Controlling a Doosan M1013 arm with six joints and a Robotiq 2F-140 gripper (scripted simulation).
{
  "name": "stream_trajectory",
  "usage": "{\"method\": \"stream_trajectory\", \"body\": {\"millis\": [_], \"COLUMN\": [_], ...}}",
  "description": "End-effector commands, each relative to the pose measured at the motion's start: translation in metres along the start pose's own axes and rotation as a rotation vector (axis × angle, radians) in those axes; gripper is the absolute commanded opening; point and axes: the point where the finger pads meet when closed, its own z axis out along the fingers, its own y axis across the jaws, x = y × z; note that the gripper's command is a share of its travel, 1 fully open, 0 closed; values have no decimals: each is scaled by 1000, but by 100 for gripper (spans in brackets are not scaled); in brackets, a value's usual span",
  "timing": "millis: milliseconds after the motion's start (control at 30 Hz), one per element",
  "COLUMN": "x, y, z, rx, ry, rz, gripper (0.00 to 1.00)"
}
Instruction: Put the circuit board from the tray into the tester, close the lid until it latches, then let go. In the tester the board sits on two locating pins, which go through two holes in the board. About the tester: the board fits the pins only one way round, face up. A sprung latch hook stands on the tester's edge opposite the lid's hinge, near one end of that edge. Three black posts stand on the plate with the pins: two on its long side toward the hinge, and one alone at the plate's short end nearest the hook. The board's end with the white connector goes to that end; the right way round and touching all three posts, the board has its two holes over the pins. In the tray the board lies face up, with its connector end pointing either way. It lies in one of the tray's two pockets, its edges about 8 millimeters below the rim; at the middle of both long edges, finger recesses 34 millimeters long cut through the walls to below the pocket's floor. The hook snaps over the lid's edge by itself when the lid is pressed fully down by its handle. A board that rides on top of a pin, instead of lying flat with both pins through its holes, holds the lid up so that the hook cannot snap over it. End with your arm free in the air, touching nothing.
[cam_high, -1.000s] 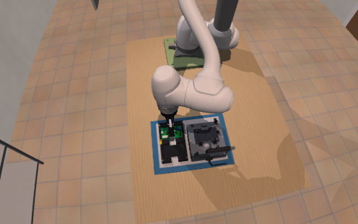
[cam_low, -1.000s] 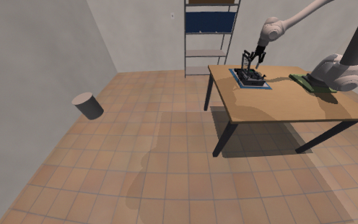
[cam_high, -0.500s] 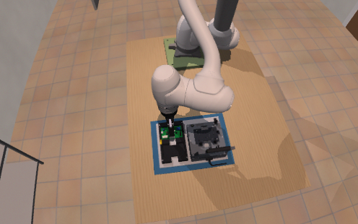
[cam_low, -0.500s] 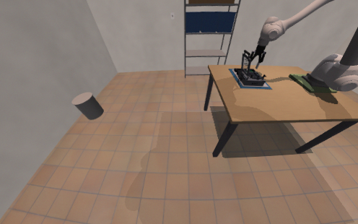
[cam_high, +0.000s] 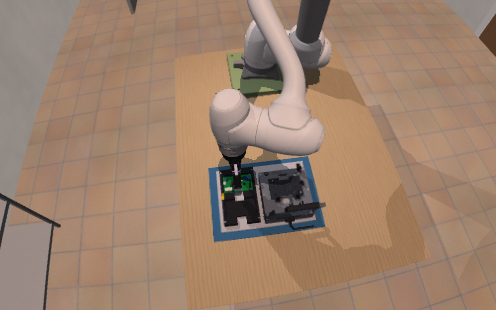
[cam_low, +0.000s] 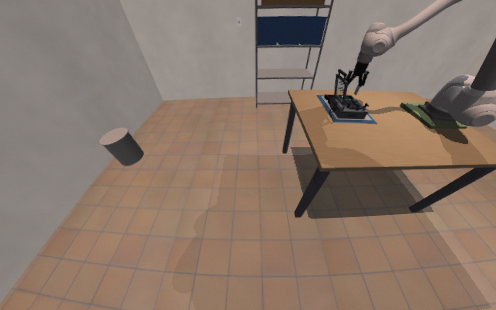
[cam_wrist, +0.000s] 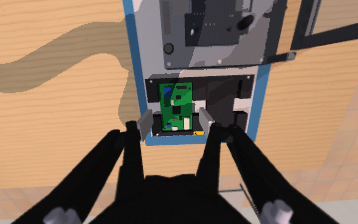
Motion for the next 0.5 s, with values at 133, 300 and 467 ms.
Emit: {"method": "stream_trajectory", "body": {"millis": [133, 300, 467], "x": [0, 0, 0], "y": [0, 0, 0], "z": [-2, -2, -3], "rx": [0, 0, 0], "ry": [0, 0, 0], "rz": [0, 0, 0], "gripper": [58, 58, 58]}}
